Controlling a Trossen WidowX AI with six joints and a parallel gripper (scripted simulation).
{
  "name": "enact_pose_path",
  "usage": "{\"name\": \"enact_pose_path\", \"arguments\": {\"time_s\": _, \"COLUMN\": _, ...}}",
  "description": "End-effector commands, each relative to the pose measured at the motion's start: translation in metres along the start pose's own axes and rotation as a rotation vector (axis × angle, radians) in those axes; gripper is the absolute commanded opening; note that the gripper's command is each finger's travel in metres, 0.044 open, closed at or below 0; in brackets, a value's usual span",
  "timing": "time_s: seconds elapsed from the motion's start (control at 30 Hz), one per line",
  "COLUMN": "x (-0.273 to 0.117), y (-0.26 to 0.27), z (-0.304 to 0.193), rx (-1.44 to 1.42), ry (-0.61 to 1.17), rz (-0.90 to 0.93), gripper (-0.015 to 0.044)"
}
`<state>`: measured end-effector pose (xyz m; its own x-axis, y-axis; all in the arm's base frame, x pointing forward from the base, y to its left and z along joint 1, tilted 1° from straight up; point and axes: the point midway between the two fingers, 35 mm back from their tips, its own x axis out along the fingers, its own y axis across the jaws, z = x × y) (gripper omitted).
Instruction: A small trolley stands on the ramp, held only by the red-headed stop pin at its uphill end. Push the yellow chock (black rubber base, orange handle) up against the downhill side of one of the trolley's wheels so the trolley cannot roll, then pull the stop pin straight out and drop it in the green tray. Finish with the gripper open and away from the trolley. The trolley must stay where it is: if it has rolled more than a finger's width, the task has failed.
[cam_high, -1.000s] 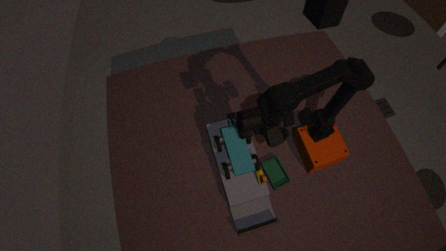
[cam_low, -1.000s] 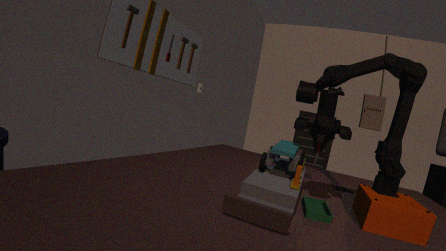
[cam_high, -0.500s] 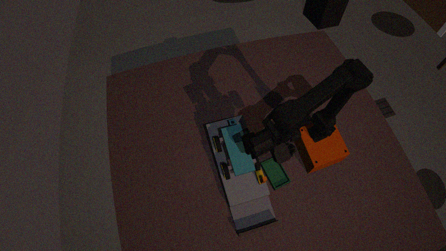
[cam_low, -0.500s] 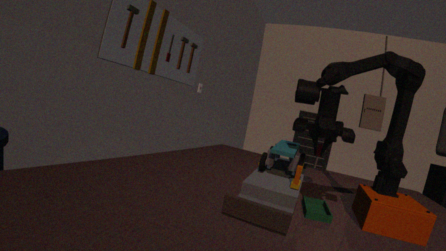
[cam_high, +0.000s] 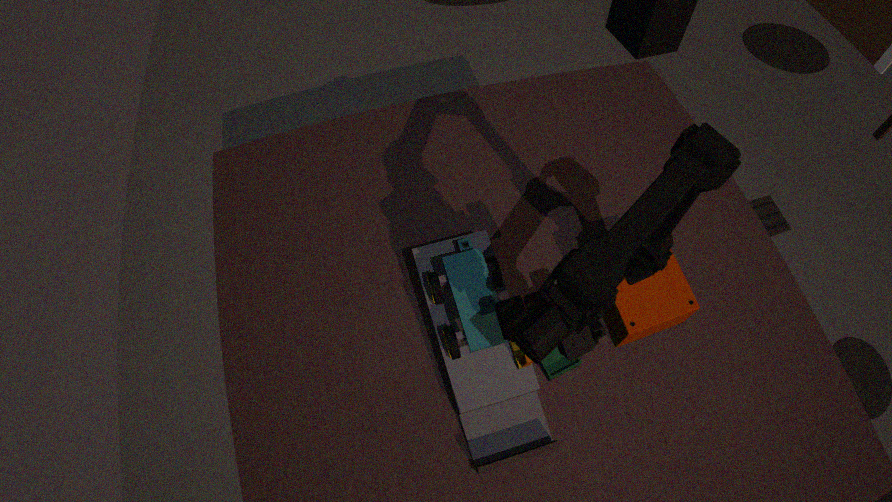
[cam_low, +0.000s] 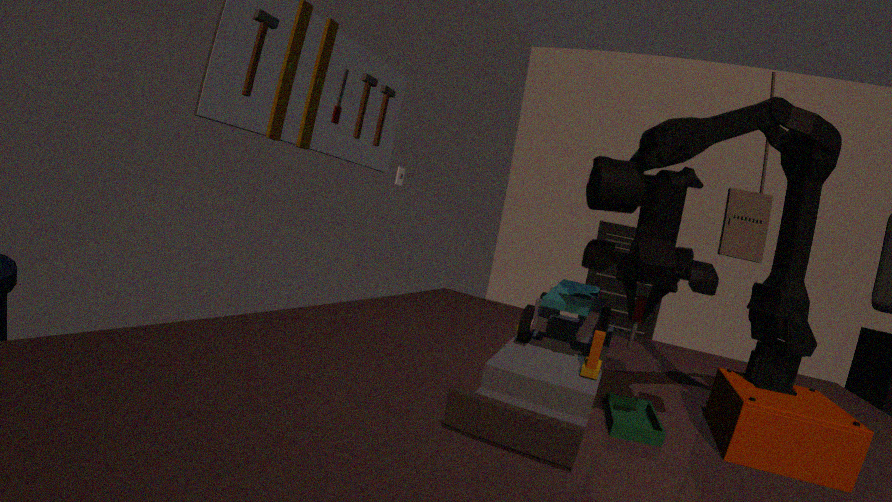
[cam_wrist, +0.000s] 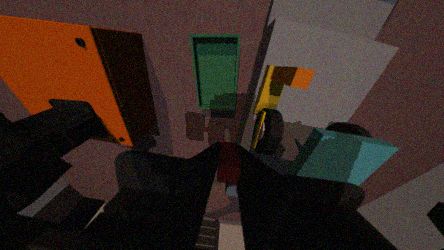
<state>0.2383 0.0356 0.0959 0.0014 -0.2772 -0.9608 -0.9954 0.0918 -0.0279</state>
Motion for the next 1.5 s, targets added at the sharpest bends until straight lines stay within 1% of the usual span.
{"name": "enact_pose_path", "arguments": {"time_s": 0.0, "x": -0.002, "y": 0.000, "z": 0.018, "rx": 0.000, "ry": -0.002, "rz": 0.004, "gripper": 0.0000}}
{"name": "enact_pose_path", "arguments": {"time_s": 0.17, "x": -0.004, "y": 0.000, "z": 0.033, "rx": 0.000, "ry": -0.004, "rz": 0.004, "gripper": 0.0000}}
{"name": "enact_pose_path", "arguments": {"time_s": 0.37, "x": -0.004, "y": 0.001, "z": 0.033, "rx": -0.039, "ry": -0.011, "rz": 0.002, "gripper": 0.0000}}
{"name": "enact_pose_path", "arguments": {"time_s": 1.2, "x": -0.004, "y": 0.002, "z": 0.029, "rx": -0.805, "ry": -0.111, "rz": -0.113, "gripper": 0.0000}}
{"name": "enact_pose_path", "arguments": {"time_s": 1.47, "x": -0.004, "y": 0.002, "z": 0.028, "rx": -1.001, "ry": -0.136, "rz": -0.133, "gripper": 0.0000}}
